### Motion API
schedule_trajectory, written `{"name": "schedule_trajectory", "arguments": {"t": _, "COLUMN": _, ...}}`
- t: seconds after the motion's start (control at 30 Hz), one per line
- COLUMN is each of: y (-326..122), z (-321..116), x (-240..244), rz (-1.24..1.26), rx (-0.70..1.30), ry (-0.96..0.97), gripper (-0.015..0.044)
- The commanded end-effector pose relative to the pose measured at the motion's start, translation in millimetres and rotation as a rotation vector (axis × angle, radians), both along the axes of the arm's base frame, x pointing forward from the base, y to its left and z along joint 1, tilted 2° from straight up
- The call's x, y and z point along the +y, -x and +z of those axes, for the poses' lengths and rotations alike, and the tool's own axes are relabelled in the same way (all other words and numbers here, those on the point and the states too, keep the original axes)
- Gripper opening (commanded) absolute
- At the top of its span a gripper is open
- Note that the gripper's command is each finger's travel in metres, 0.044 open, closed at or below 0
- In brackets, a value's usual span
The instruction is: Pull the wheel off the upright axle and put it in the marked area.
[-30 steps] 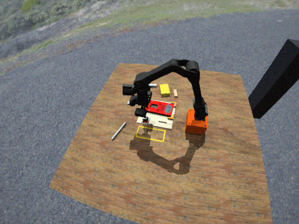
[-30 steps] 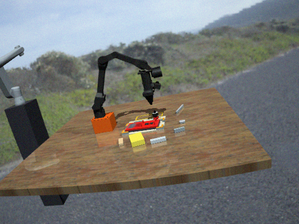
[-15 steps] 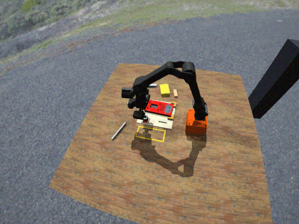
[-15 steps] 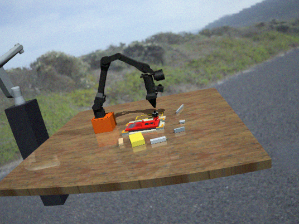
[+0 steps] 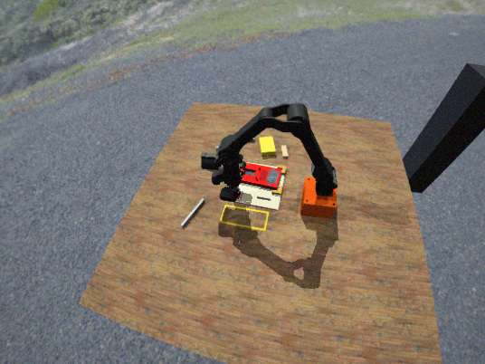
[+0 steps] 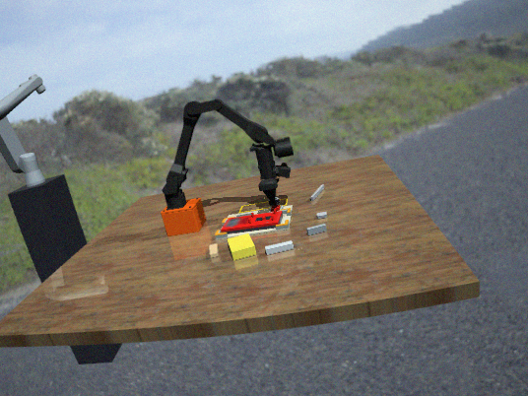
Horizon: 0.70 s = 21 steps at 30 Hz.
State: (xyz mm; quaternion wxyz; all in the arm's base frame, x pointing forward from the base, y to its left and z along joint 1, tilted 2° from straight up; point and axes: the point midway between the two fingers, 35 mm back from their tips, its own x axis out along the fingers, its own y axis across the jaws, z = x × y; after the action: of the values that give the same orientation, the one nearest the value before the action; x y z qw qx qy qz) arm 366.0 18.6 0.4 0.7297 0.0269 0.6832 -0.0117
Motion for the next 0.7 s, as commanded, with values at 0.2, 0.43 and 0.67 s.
{"name": "schedule_trajectory", "arguments": {"t": 0.2, "y": 0.2, "z": 0.4, "x": 0.0, "rz": 0.000, "rx": 0.001, "ry": 0.000, "gripper": 0.0115}}
{"name": "schedule_trajectory", "arguments": {"t": 0.43, "y": 0.2, "z": 2.1, "x": 0.0, "rz": 0.000, "rx": 0.001, "ry": 0.000, "gripper": 0.0000}}
{"name": "schedule_trajectory", "arguments": {"t": 0.67, "y": 0.2, "z": 4.4, "x": -0.1, "rz": 0.000, "rx": 0.001, "ry": -0.001, "gripper": 0.0000}}
